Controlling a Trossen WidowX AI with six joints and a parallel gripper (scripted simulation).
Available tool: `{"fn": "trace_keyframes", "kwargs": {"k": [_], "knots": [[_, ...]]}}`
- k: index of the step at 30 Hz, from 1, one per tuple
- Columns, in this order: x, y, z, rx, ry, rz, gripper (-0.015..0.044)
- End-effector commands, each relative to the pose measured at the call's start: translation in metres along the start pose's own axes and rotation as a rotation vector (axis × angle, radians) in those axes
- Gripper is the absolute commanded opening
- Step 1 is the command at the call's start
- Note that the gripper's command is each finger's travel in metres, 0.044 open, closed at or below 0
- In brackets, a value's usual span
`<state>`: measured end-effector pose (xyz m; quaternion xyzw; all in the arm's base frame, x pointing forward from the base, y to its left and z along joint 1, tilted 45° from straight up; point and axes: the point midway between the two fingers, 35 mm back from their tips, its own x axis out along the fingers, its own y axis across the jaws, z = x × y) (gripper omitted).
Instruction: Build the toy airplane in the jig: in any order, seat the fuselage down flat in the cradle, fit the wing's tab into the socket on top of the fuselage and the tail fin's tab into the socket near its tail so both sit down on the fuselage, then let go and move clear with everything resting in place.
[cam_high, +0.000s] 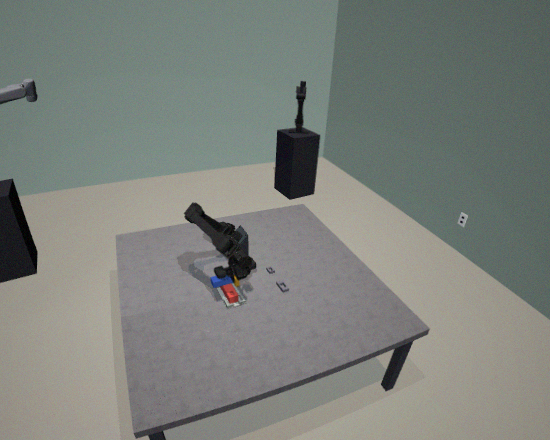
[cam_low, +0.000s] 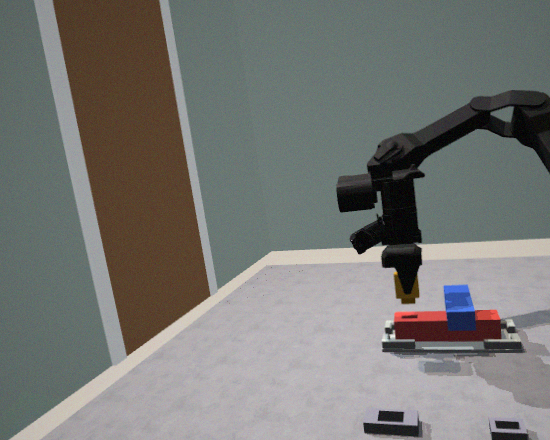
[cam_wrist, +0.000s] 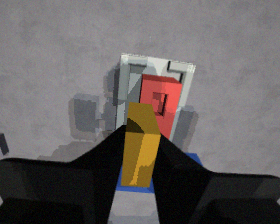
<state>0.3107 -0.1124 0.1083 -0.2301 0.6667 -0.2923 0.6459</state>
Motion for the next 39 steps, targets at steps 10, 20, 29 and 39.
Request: {"fn": "trace_keyframes", "kwargs": {"k": [10,20,29,39], "knots": [[0.0008,-0.0229,0.0009,-0.002,-0.007,-0.022,0.0065],[0.0007,-0.023,0.001,-0.002,-0.007,-0.022,0.0065],[0.0007,-0.023,0.001,-0.002,-0.007,-0.022,0.0065],[0.0012,-0.024,0.0018,-0.002,-0.007,-0.022,0.0065]]}}
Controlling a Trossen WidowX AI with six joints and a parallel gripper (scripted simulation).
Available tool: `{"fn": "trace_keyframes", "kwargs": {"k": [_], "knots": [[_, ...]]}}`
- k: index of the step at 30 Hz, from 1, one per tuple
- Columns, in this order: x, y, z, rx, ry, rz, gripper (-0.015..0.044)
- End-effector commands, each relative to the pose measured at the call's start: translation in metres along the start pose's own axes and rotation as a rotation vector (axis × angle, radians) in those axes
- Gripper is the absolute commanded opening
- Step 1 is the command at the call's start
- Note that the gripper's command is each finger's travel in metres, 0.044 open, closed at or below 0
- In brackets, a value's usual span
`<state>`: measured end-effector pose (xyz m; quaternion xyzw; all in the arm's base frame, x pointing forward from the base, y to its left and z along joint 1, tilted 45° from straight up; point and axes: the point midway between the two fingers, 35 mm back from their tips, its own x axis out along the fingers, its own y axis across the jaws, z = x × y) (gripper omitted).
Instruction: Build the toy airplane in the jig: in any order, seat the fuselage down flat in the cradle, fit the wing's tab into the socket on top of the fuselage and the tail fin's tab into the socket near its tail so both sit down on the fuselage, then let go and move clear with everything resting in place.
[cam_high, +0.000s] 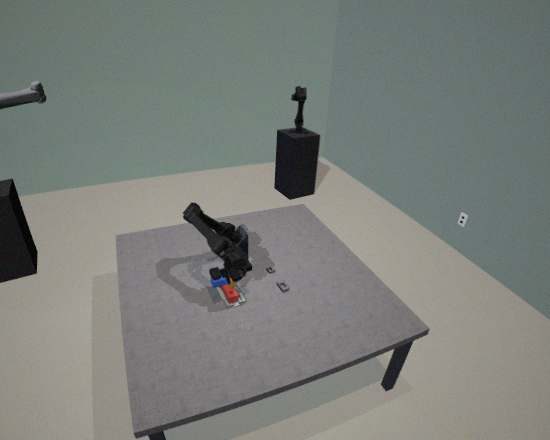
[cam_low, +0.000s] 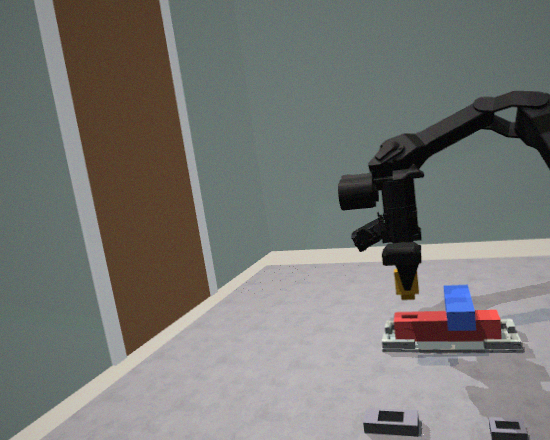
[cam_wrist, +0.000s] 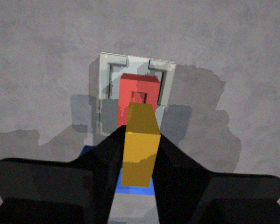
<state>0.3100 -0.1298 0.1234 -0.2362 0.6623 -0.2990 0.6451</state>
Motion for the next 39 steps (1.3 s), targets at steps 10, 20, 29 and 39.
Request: {"fn": "trace_keyframes", "kwargs": {"k": [10,20,29,39], "knots": [[0.016,-0.001,0.001,-0.005,-0.002,-0.003,0.0065],[0.032,-0.001,0.001,-0.005,-0.002,-0.004,0.0065],[0.039,-0.002,0.001,-0.005,-0.002,-0.005,0.0065],[0.038,-0.002,0.001,0.003,-0.002,-0.004,0.0025]]}}
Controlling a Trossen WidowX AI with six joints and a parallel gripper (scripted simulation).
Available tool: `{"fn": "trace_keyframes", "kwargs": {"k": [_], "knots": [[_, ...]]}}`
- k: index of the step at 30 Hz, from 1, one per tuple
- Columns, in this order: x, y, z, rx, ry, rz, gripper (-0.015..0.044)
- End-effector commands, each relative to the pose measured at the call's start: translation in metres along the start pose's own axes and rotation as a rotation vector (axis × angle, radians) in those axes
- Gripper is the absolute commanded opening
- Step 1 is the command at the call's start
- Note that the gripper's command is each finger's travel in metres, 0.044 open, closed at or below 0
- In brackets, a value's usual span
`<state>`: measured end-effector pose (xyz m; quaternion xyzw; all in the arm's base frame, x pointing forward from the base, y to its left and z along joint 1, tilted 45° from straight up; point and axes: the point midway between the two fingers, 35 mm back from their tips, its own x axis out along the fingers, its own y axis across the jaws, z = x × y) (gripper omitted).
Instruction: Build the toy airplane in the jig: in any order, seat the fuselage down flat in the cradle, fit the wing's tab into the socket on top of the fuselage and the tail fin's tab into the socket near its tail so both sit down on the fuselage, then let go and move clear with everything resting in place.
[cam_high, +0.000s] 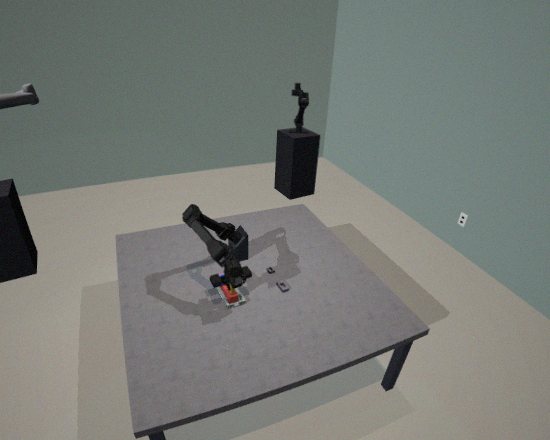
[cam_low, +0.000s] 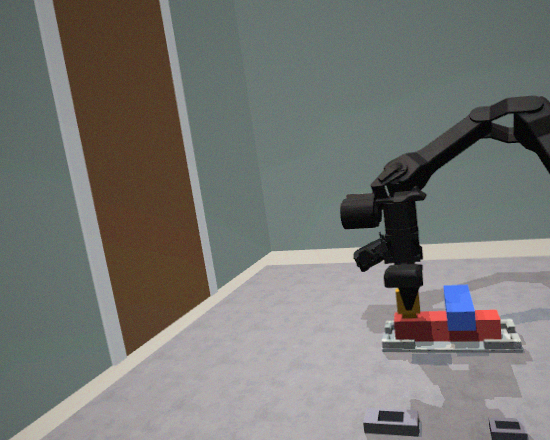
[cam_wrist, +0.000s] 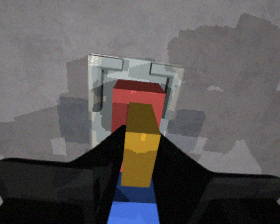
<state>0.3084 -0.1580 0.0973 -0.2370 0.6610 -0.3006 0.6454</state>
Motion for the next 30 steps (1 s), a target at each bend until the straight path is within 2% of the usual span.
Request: {"fn": "trace_keyframes", "kwargs": {"k": [1,4,14,22,28,30], "knots": [[0.0,0.0,0.0,0.0,0.0,0.0,0.0],[0.0,0.0,0.0,0.0,0.0,0.0,0.0],[0.0,0.0,0.0,0.0,0.0,0.0,0.026],[-0.003,0.0,0.001,0.001,-0.001,0.0,0.026],[-0.082,0.001,0.002,-0.006,-0.002,0.004,0.026],[-0.091,0.001,0.0,-0.008,0.001,0.003,0.026]]}}
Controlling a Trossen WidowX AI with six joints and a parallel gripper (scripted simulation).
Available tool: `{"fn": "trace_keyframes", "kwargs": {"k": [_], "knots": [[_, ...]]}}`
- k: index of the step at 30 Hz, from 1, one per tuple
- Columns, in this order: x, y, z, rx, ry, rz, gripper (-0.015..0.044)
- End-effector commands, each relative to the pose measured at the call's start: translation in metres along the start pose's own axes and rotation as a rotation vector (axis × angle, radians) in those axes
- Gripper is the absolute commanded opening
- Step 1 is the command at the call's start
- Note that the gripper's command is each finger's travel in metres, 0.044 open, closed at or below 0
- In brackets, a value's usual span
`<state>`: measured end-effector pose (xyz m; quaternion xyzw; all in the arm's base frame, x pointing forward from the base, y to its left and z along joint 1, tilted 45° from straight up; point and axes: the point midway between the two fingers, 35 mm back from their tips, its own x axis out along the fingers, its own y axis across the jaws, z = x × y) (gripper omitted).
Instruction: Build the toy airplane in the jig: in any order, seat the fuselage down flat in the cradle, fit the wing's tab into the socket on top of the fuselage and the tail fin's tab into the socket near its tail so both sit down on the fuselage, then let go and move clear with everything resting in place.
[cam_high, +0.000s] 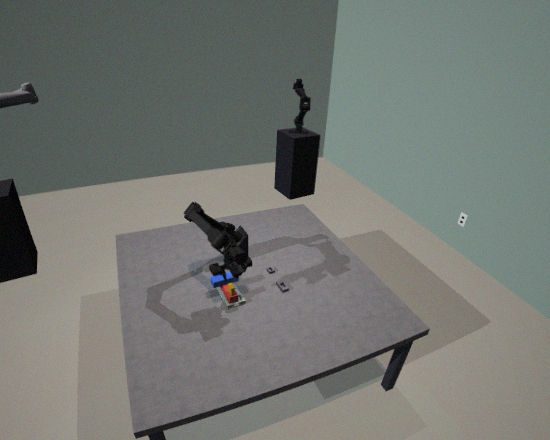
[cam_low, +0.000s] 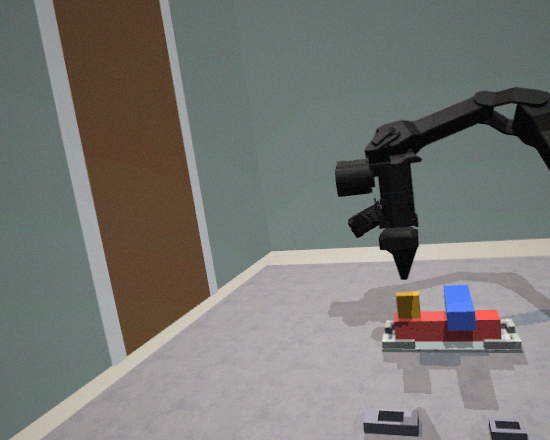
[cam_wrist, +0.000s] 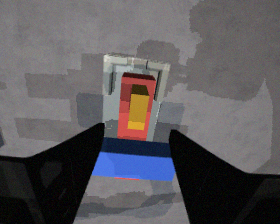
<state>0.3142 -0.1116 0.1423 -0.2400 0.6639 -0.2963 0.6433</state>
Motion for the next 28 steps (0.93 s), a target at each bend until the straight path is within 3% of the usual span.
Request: {"fn": "trace_keyframes", "kwargs": {"k": [1,28], "knots": [[-0.0265,-0.0007,-0.0021,0.004,-0.002,0.001,0.026],[-0.0265,0.0003,0.0006,0.005,-0.002,0.001,0.026]]}}
